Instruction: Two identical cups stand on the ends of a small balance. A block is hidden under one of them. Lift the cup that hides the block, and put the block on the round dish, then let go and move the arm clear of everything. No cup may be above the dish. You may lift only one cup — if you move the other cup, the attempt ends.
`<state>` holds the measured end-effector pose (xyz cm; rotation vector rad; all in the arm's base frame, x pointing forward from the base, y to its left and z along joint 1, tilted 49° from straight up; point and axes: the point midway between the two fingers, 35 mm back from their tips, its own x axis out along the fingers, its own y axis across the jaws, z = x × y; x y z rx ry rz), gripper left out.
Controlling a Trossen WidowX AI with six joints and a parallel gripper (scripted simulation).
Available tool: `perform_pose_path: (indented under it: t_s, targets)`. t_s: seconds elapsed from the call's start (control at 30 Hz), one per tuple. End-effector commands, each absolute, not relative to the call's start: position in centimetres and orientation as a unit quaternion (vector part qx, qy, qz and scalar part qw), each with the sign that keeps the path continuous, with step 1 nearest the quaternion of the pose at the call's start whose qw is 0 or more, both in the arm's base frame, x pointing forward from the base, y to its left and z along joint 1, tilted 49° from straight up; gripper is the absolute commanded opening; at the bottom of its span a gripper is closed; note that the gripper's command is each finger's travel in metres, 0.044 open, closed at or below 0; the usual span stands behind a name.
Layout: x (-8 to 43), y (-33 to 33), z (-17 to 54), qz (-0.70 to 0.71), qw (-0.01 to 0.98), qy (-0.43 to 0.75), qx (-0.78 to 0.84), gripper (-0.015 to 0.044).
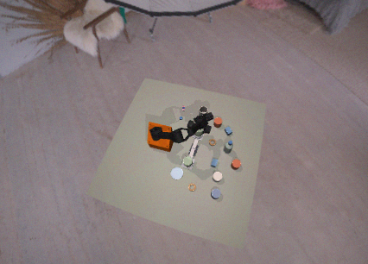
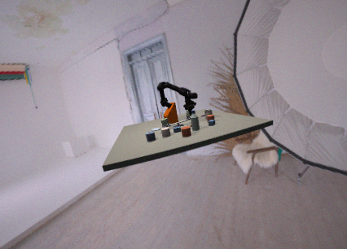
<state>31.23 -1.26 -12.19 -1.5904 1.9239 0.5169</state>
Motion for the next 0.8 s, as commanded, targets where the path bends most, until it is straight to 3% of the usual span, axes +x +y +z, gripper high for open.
perform_pose_path:
  t_s: [0.0,0.77]
  targets:
    - [31.9,0.1,-11.8,0.197,0.310,0.713,-0.597,0.0000]
    - [32.1,2.2,-9.8,0.197,0.310,0.713,-0.597,0.0000]
